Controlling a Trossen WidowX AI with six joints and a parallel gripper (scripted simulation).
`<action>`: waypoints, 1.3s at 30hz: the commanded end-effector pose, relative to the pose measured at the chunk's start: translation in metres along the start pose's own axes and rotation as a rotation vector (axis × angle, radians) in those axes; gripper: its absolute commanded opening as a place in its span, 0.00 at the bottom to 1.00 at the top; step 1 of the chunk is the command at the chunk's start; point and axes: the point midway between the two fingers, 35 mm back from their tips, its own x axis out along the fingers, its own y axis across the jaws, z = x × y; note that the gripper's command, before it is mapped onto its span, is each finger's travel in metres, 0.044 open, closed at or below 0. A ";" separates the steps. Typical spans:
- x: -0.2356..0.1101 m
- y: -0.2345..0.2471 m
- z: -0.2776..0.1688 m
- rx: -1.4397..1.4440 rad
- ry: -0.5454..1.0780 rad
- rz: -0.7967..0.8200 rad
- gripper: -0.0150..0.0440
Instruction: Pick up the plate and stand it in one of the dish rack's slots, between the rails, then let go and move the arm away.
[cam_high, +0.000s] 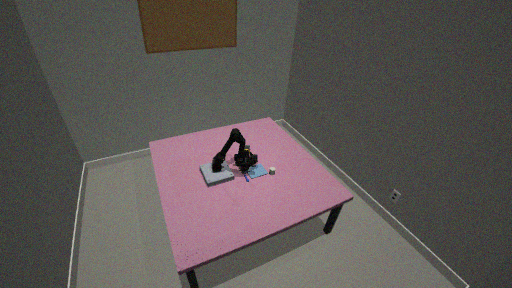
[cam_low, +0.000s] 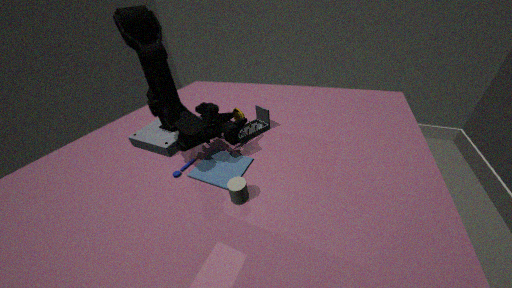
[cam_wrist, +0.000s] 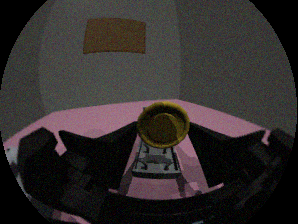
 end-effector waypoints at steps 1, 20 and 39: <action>0.001 0.002 -0.005 0.016 0.003 -0.001 0.25; 0.006 0.006 -0.034 -0.004 0.001 0.001 0.25; 0.005 0.007 -0.030 -0.003 0.000 0.003 0.48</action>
